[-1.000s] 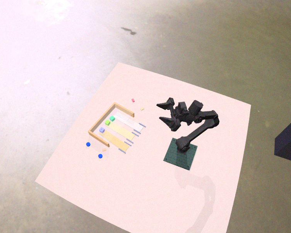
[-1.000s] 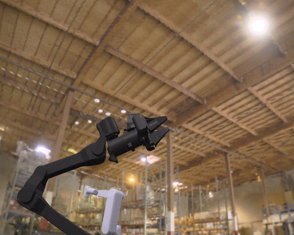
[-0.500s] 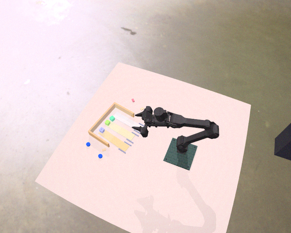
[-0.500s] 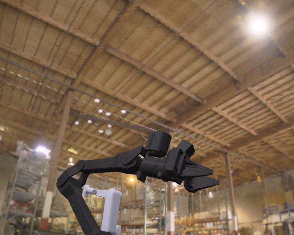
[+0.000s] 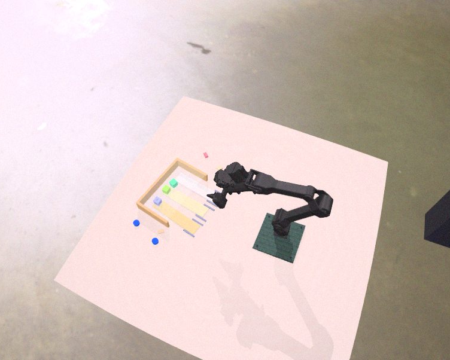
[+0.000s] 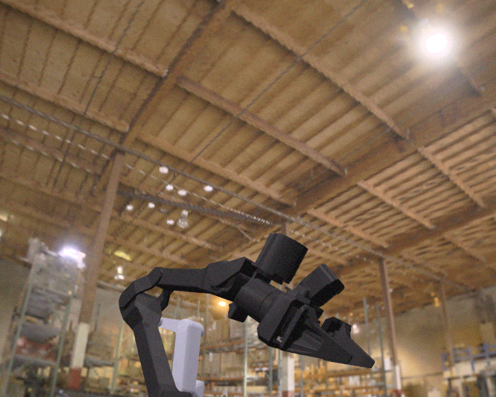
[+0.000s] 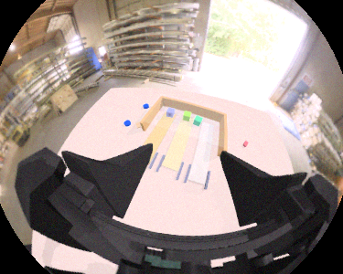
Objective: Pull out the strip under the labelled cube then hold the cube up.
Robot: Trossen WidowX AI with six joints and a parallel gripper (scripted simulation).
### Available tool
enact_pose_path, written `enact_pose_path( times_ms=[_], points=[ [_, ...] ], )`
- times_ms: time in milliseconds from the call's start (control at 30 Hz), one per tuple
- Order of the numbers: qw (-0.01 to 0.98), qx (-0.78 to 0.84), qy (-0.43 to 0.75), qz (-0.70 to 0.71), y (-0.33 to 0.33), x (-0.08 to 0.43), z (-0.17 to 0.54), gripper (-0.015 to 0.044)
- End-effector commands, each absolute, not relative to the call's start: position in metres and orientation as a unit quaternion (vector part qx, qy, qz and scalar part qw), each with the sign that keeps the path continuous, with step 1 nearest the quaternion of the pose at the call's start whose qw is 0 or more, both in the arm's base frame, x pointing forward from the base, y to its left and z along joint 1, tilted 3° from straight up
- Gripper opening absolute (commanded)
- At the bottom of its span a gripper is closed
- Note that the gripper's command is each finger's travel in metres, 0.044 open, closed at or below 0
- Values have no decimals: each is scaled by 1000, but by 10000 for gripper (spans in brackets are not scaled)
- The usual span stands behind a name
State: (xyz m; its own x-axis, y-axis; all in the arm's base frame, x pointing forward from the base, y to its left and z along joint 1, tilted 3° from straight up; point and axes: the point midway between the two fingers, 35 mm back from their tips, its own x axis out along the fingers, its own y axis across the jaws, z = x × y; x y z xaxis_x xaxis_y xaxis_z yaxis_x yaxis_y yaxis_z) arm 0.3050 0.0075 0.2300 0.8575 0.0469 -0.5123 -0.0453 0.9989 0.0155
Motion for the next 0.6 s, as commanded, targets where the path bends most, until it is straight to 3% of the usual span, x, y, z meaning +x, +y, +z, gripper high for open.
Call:
enact_pose_path(
  times_ms=[0, 300, 567],
  points=[
    [962, 6, 270, 23, 7, 305, 227, 400],
    [962, 6, 270, 23, 7, 305, 227, 400],
    [912, 64, 405, 28, 37, 337, 208, 190]
  ],
)
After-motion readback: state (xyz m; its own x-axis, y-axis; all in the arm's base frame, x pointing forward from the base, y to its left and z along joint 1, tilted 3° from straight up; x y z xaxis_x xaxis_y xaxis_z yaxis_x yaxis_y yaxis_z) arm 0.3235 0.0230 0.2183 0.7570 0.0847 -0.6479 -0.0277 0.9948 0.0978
